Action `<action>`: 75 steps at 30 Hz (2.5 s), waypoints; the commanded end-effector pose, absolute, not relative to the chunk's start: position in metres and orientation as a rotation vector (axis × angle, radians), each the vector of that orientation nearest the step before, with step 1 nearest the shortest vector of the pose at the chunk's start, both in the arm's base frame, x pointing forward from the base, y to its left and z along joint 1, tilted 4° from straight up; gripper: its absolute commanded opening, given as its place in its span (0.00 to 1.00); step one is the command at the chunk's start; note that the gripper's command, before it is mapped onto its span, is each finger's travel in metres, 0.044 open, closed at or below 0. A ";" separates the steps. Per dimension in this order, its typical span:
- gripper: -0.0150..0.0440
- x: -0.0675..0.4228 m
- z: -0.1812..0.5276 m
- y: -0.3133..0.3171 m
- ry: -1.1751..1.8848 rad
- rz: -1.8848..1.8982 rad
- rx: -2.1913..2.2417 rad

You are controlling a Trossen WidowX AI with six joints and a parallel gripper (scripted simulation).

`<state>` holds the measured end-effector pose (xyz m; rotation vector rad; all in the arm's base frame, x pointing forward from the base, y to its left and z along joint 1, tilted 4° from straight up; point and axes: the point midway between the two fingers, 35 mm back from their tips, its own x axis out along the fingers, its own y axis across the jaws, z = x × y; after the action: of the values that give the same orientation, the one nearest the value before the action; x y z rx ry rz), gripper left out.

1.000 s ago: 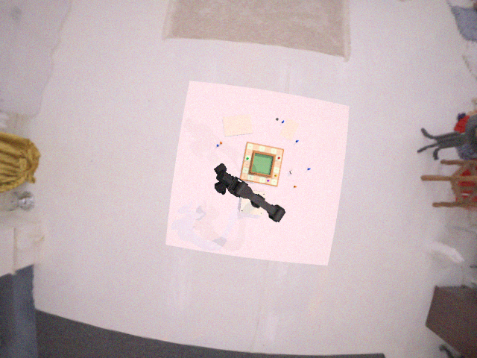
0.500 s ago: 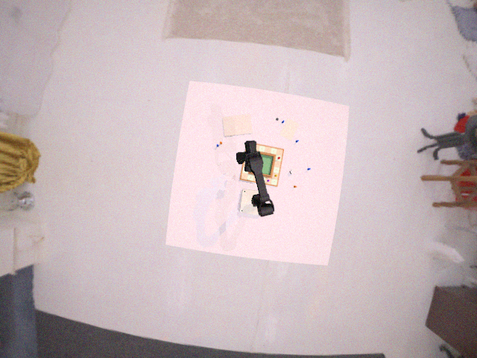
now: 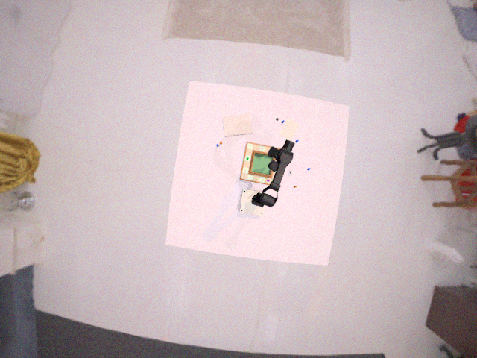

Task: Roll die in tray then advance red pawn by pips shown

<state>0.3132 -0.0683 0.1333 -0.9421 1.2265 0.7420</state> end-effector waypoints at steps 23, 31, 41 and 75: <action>0.72 0.260 0.058 -0.218 1.424 0.523 -0.568; 0.72 0.261 0.053 -0.218 1.424 0.523 -0.568; 0.72 0.262 0.037 -0.218 1.424 0.523 -0.568; 0.25 0.261 0.078 -0.217 1.423 0.523 -0.568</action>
<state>0.2586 -0.2148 0.0514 -0.5514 1.4394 0.5441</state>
